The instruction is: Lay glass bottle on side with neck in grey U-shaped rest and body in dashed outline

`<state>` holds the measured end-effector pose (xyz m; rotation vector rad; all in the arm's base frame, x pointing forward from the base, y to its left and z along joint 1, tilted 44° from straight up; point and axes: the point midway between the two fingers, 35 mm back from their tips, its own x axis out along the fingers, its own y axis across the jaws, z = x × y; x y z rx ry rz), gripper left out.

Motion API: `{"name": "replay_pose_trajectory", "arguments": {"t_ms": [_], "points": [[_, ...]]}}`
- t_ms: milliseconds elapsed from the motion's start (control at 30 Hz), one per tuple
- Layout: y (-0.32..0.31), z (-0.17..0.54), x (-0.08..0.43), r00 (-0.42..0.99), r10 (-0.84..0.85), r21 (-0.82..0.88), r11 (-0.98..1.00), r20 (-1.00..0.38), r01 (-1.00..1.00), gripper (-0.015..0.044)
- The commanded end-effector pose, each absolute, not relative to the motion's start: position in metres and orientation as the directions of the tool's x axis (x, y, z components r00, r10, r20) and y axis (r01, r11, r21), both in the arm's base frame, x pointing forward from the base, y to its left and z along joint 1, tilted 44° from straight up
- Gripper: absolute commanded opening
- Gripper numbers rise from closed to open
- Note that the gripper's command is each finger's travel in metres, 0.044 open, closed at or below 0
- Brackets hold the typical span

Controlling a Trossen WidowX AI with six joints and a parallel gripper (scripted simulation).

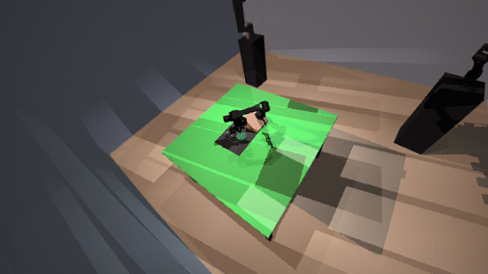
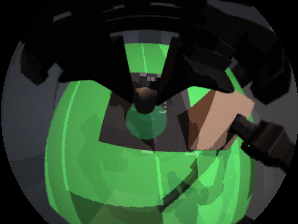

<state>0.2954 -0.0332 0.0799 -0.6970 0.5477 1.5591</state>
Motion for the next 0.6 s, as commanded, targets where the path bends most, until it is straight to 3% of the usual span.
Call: {"name": "replay_pose_trajectory", "arguments": {"t_ms": [0, 567], "points": [[-0.0418, 0.0754, 0.2964, -0.035, 0.697, -0.055, -0.106, -0.716, -0.993, 0.012], [-0.0488, 0.0709, 0.2975, -0.04, 0.719, -0.054, -0.108, -0.694, -0.993, 0.012]]}}
